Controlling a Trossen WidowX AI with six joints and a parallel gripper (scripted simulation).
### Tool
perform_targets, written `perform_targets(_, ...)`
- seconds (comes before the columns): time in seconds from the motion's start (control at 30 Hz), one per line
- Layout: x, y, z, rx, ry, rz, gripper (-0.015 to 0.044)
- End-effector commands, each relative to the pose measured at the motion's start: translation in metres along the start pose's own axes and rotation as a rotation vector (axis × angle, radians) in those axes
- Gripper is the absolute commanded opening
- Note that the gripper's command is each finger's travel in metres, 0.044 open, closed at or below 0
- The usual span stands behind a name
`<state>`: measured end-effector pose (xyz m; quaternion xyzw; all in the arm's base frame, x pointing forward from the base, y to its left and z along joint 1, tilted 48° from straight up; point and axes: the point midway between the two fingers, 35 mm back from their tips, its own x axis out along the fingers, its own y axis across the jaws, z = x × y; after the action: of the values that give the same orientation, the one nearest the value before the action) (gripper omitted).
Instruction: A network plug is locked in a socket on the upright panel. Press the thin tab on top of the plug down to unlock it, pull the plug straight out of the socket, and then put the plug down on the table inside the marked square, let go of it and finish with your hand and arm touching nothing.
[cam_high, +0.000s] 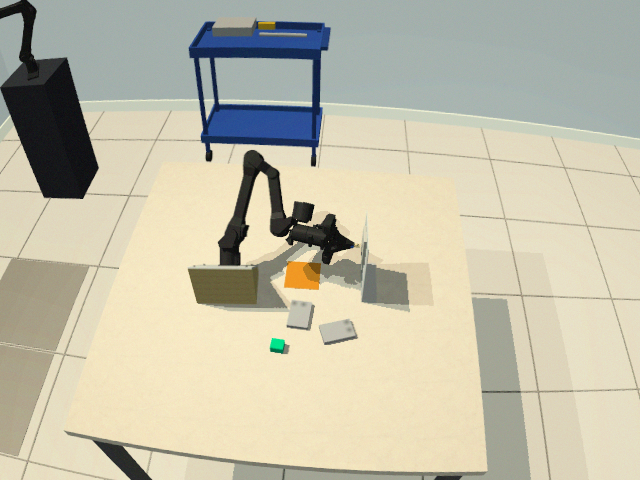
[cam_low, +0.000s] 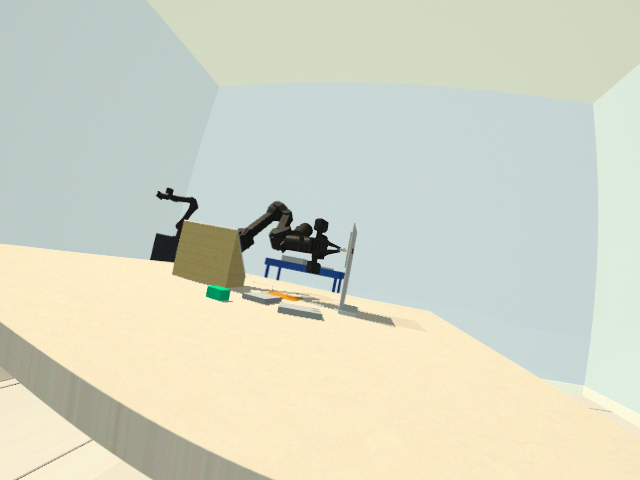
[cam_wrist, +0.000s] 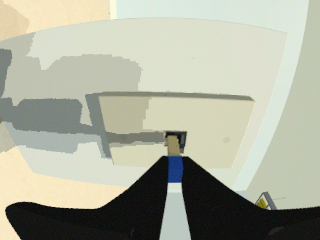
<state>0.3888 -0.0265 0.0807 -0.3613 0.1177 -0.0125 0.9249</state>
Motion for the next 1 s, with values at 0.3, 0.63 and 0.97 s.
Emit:
perform_targets(0.3,-0.009,0.002,-0.002,0.001,0.002,0.006,0.0000)
perform_targets(0.63,-0.015,0.002,-0.003,0.001,0.002,0.006,0.0000)
perform_targets(0.97,-0.021,0.002,-0.004,0.001,0.002,0.006,0.0000)
